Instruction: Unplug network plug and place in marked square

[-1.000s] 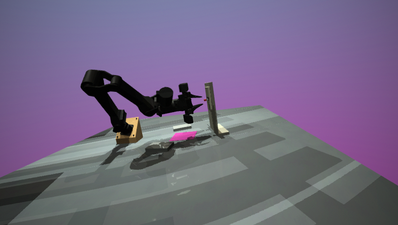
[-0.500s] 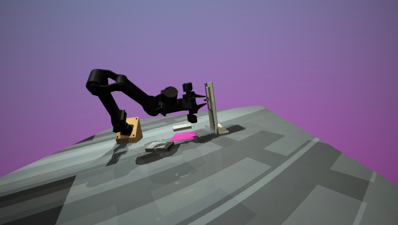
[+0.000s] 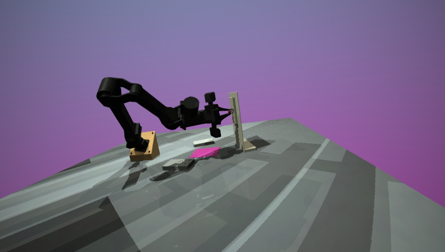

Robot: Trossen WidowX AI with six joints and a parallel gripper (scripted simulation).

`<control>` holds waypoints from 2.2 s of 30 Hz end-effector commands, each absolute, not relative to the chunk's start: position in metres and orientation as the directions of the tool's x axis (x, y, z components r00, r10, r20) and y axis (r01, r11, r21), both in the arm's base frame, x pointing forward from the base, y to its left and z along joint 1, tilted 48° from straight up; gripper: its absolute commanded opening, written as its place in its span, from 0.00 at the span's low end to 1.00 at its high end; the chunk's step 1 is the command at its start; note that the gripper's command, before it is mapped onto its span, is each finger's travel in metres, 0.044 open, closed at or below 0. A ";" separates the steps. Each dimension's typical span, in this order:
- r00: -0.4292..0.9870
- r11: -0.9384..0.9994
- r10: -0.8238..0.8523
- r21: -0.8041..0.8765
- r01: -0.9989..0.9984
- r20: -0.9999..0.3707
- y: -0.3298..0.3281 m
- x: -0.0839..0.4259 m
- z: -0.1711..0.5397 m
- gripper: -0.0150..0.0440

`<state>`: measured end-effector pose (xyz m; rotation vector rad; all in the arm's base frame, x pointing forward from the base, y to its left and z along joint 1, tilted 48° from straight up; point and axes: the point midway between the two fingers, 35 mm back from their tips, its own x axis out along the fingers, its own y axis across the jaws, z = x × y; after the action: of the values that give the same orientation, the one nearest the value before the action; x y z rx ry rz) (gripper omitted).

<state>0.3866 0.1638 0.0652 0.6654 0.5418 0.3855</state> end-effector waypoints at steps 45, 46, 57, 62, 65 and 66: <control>0.798 0.724 0.495 0.671 -0.161 -0.342 0.157 0.369 0.068 0.25; 0.798 0.724 0.495 0.671 -0.161 -0.342 0.157 0.369 0.068 0.25; 0.798 0.724 0.495 0.671 -0.161 -0.343 0.155 0.362 0.069 0.25; 0.798 0.724 0.495 0.671 -0.161 -0.343 0.154 0.359 0.069 0.25; 0.798 0.724 0.495 0.671 -0.161 -0.343 0.154 0.358 0.069 0.25; 0.798 0.724 0.495 0.671 -0.161 -0.343 0.154 0.357 0.070 0.25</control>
<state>0.3602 0.1548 0.0688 0.6661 0.5394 0.3839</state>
